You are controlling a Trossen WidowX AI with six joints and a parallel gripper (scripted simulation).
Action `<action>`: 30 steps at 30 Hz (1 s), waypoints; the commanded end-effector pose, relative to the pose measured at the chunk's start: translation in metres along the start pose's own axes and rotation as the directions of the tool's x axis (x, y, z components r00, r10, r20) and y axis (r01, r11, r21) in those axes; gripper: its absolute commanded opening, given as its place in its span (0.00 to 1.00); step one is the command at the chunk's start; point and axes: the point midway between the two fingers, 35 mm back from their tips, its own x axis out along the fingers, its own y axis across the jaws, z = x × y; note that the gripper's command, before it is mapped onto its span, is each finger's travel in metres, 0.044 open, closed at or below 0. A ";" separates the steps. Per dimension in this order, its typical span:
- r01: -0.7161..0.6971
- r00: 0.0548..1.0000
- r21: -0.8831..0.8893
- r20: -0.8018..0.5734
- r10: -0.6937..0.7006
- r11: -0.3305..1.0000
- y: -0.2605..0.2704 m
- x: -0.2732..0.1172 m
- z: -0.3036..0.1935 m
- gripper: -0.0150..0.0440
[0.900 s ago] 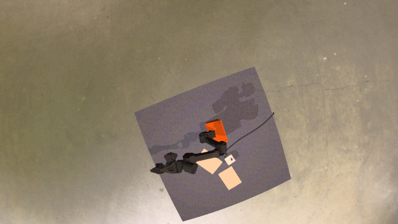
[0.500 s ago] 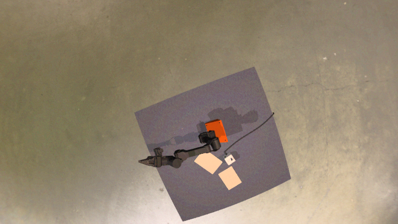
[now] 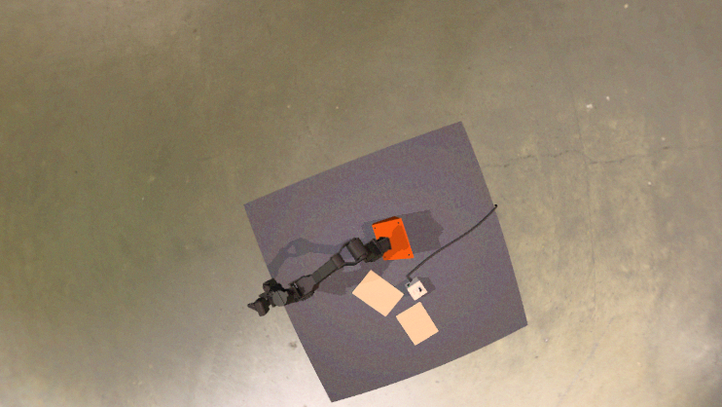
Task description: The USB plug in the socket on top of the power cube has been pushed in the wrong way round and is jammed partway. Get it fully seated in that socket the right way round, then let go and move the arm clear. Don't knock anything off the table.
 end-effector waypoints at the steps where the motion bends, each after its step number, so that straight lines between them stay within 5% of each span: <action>1: 0.149 0.974 -0.167 -0.145 -0.174 0.975 -0.053 0.011 -0.055 1.00; 7: 0.222 0.857 -0.423 -0.345 -0.383 0.879 -0.119 -0.006 -0.140 1.00; 11: 0.147 0.734 -0.591 -0.473 -0.488 0.793 -0.152 -0.035 -0.197 1.00; 21: -0.334 0.374 -0.766 -0.642 -0.669 0.549 -0.207 -0.152 -0.310 1.00; 30: -0.830 0.079 -0.482 -0.601 -0.795 0.282 -0.238 -0.287 -0.360 1.00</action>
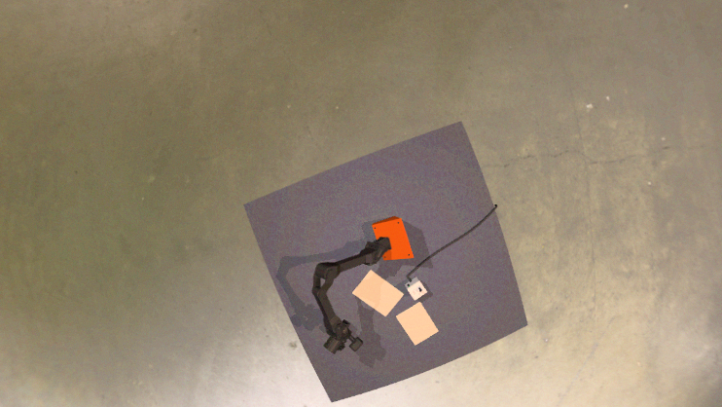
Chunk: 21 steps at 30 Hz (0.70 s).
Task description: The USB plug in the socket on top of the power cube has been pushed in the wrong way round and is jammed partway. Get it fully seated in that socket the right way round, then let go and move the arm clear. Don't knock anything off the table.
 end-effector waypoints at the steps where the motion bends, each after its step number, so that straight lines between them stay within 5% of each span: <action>1: -0.088 0.987 -0.322 -0.155 0.039 0.943 0.053 0.008 -0.052 1.00; 6: -0.255 0.945 -0.640 -0.325 0.045 0.725 0.108 0.002 -0.117 1.00; 12: -0.466 0.873 -0.854 -0.487 -0.038 0.232 0.157 -0.023 -0.204 1.00; 17: -0.572 0.820 -0.766 -0.543 -0.179 -0.294 0.178 -0.057 -0.278 1.00; 21: -0.570 0.799 -0.473 -0.510 -0.319 -0.672 0.183 -0.089 -0.334 1.00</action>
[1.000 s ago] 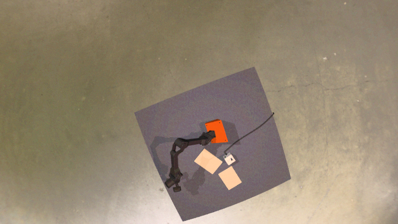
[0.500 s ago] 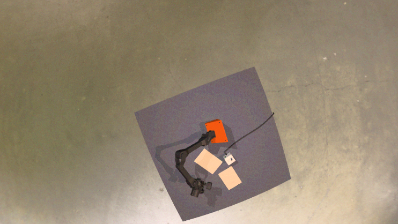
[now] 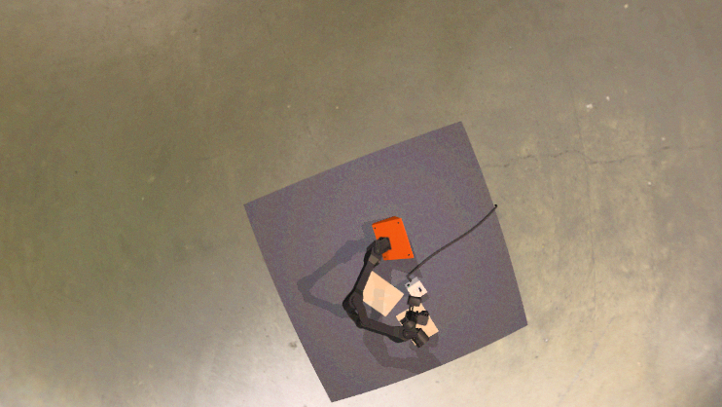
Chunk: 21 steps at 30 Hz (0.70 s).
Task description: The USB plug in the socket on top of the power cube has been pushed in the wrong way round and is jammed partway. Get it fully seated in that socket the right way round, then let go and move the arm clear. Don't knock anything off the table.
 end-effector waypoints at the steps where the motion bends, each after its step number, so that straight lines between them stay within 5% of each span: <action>1: -0.095 0.987 -0.486 -0.160 0.019 0.869 0.062 0.003 0.028 1.00; 5: -0.165 0.970 -0.670 -0.242 -0.003 0.723 0.089 0.005 0.039 1.00; 21: -0.165 0.970 -0.670 -0.242 -0.003 0.723 0.089 0.006 0.039 1.00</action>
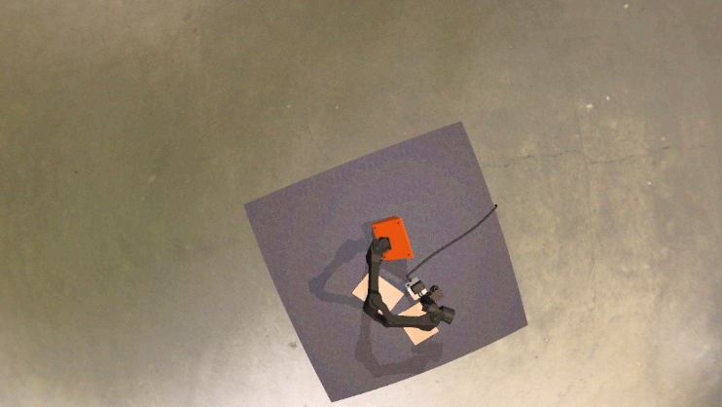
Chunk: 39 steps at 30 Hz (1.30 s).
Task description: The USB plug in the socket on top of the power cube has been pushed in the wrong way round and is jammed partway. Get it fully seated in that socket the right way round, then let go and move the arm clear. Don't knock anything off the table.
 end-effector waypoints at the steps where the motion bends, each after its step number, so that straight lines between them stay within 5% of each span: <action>1: 0.001 1.000 -0.011 -0.008 -0.001 1.000 0.000 0.002 0.000 1.00; 33: 0.001 1.000 -0.011 -0.009 -0.002 1.000 0.000 0.030 0.000 1.00; 39: -0.001 1.000 -0.005 -0.003 0.001 1.000 0.000 0.028 0.000 0.73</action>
